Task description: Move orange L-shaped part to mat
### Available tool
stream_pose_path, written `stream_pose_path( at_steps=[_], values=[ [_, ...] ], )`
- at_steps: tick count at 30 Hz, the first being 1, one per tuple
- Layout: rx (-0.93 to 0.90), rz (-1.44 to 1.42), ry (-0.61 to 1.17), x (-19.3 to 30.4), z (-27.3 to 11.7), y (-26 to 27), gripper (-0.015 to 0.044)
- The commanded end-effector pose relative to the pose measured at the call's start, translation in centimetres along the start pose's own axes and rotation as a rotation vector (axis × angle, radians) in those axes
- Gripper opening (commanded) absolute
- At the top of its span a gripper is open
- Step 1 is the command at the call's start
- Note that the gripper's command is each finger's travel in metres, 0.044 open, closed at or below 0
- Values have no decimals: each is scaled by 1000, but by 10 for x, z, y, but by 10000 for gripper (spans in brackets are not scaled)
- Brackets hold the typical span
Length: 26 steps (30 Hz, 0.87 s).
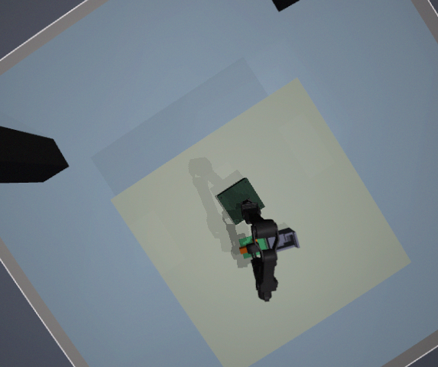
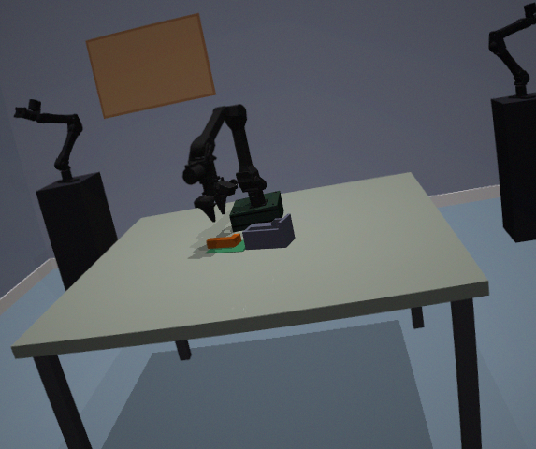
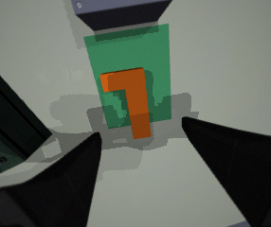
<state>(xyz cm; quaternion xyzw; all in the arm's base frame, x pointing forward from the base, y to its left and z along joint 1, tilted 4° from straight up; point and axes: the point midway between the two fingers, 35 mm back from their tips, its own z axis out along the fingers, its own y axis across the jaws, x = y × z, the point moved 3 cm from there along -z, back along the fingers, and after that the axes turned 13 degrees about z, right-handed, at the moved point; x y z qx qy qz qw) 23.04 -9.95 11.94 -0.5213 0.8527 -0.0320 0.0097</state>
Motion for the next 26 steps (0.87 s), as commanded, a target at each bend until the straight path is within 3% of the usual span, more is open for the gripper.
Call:
stream_pose_path(
  at_steps=[1, 26],
  values=[
    [31, 1, -7, 0, -43, 1, 400],
    [42, -1, -3, 0, -46, -1, 400]
  ],
)
